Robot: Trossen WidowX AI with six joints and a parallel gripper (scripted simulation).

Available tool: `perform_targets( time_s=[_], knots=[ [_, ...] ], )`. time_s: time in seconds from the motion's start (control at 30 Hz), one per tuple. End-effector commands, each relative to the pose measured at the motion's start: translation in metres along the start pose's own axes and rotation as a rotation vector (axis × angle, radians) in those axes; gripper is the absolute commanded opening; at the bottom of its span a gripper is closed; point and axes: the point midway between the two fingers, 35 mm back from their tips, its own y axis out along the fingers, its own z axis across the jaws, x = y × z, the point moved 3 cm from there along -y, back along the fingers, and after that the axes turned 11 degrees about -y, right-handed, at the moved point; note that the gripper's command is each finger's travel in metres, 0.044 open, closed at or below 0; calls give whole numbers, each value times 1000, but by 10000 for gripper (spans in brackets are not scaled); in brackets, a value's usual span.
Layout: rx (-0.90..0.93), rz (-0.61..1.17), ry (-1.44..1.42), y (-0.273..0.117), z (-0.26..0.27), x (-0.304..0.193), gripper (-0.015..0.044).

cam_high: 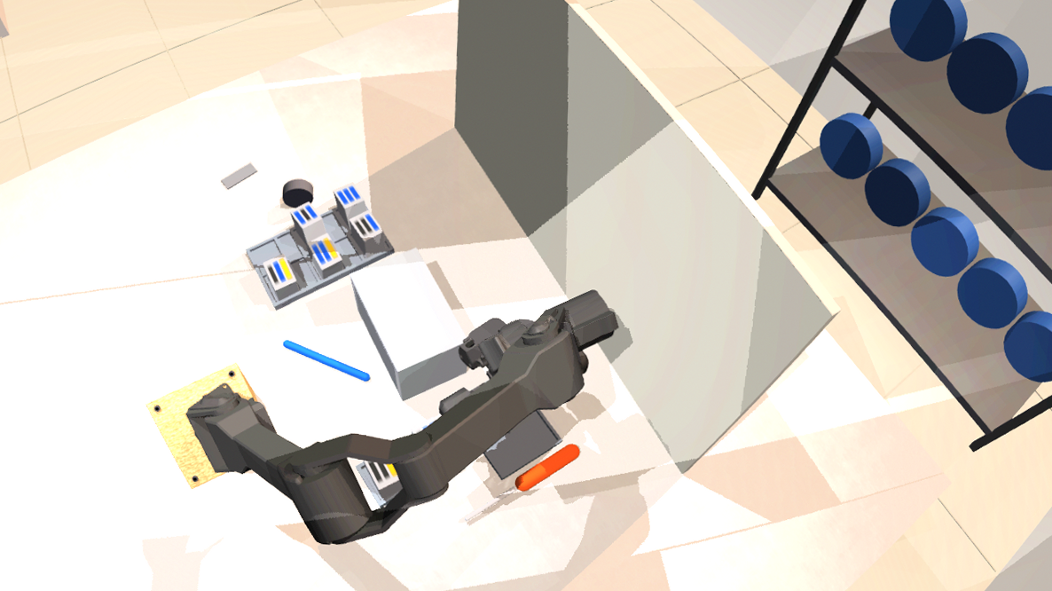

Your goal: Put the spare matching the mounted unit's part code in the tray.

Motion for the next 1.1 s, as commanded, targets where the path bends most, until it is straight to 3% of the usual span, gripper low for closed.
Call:
perform_targets(
  time_s=[0.0,0.73,1.07],
  knots=[
    [5,3,-8,4,1,1,0],
    [6,6,-8,19,4,1,0],
    [1,3,0,16,3,0,263]
  ],
)
